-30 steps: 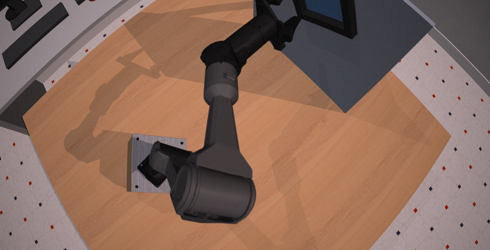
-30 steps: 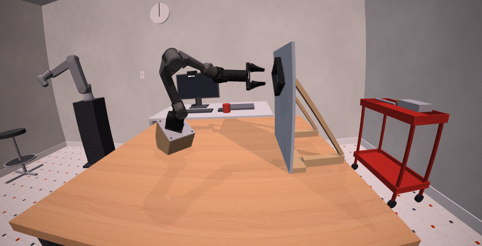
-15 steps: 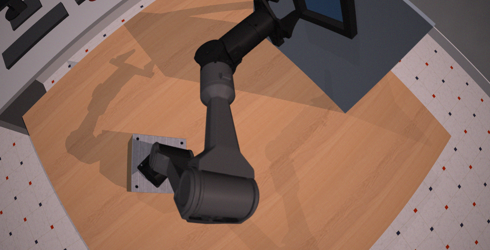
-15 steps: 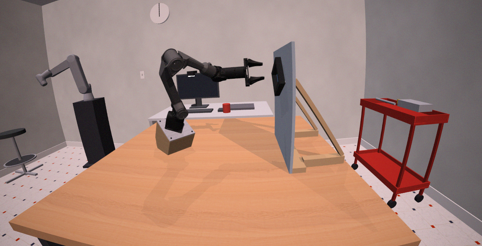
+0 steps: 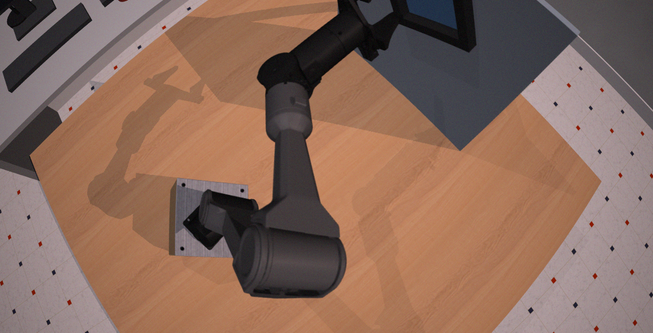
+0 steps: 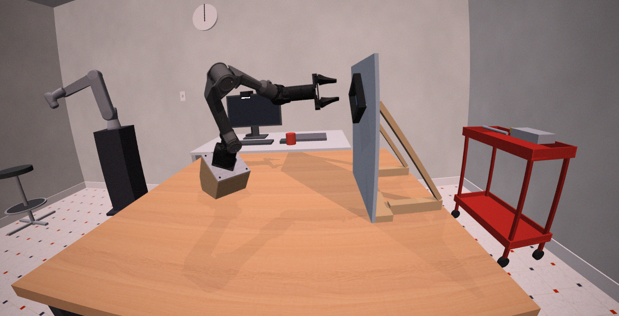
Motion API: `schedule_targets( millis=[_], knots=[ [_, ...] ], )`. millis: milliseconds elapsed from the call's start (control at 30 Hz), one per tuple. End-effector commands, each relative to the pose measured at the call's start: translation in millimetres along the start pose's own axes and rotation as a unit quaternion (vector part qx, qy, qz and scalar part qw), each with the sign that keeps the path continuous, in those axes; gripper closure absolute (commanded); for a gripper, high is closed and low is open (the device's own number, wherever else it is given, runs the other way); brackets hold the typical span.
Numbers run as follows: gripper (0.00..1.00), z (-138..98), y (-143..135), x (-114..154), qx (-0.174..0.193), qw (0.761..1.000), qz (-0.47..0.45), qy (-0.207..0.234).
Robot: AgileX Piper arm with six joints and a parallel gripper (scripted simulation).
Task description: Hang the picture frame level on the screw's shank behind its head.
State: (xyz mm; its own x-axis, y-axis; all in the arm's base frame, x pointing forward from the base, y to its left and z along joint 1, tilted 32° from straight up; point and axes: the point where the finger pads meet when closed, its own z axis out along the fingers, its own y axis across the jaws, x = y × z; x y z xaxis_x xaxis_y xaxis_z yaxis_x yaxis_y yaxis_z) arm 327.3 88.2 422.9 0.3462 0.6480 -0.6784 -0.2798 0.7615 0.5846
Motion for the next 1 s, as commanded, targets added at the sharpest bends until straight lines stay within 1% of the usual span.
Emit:
schedule_targets(
  millis=[0, 33, 967],
  knots=[
    [0.00, -0.8, 0.4, -0.6, -0.001, 1.000, 0.000, -0.001],
    [0.37, -0.8, 0.3, -0.6, -0.001, 1.000, 0.000, -0.001],
    [0.37, -0.8, 0.3, -0.6, -0.001, 1.000, 0.000, -0.001]
  ],
)
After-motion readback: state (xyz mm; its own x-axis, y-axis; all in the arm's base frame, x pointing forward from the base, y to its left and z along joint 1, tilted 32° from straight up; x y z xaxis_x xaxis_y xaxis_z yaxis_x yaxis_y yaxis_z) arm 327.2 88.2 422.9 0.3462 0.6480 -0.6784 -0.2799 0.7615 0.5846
